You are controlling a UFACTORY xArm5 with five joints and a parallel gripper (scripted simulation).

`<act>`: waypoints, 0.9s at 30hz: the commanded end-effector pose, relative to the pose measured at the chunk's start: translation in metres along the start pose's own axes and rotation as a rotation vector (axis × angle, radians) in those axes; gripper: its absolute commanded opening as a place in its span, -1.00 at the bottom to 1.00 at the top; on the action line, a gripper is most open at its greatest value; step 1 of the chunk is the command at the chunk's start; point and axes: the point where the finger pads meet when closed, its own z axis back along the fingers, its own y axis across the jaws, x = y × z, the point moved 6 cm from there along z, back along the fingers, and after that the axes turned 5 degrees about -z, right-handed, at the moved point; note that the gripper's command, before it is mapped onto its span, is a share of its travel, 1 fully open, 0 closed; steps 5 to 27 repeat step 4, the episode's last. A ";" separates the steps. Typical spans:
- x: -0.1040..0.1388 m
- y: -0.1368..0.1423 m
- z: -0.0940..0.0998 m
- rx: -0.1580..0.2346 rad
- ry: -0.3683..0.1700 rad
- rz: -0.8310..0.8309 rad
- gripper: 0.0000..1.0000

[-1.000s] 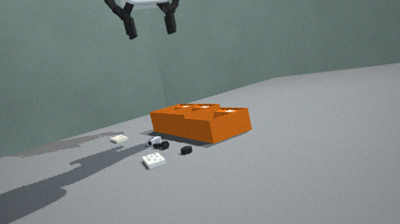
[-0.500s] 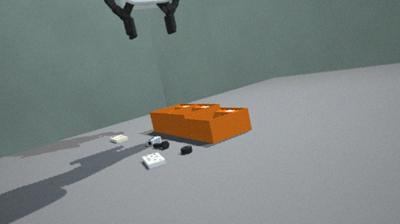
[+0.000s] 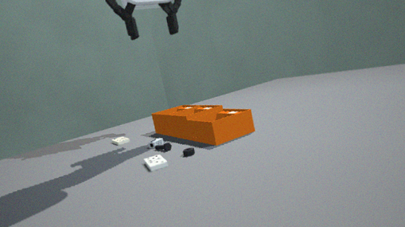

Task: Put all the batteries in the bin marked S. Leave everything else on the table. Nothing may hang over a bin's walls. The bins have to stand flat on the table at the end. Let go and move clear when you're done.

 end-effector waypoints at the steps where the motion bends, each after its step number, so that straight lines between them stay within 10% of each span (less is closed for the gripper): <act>1: 0.000 0.001 0.002 0.004 0.001 0.000 1.00; 27: 0.000 0.001 0.002 0.004 0.001 0.000 1.00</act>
